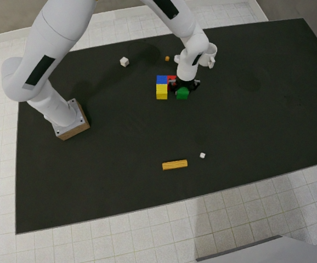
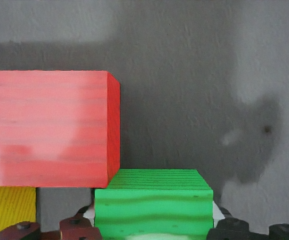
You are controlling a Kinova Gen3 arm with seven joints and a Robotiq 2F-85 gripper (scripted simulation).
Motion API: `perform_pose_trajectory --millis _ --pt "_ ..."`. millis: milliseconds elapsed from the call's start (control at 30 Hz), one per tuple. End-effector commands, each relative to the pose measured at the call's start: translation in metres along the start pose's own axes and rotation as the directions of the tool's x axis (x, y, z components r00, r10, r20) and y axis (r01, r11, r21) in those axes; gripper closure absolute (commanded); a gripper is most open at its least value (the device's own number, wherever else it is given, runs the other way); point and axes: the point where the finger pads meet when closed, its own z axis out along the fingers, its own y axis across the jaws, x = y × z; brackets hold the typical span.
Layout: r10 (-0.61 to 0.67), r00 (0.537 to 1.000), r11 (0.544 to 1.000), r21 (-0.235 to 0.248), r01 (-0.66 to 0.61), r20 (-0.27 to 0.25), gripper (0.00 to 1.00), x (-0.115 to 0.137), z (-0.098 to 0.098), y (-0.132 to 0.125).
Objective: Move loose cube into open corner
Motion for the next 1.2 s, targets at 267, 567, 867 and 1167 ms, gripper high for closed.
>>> perform_pose_trajectory --millis 267,567,867,1167 --pt "-0.004 1.0 1.0 -0.008 0.004 0.003 0.2 -0.0028 0.0003 0.0033" --pt "-0.004 1.0 1.0 -0.008 0.004 0.003 0.2 -0.0028 0.0003 0.0033" --pt "-0.004 1.0 1.0 -0.008 0.004 0.003 0.2 -0.0028 0.0003 0.0033" --pt "-0.004 1.0 1.0 -0.008 0.004 0.003 0.2 -0.0028 0.0003 0.0033"
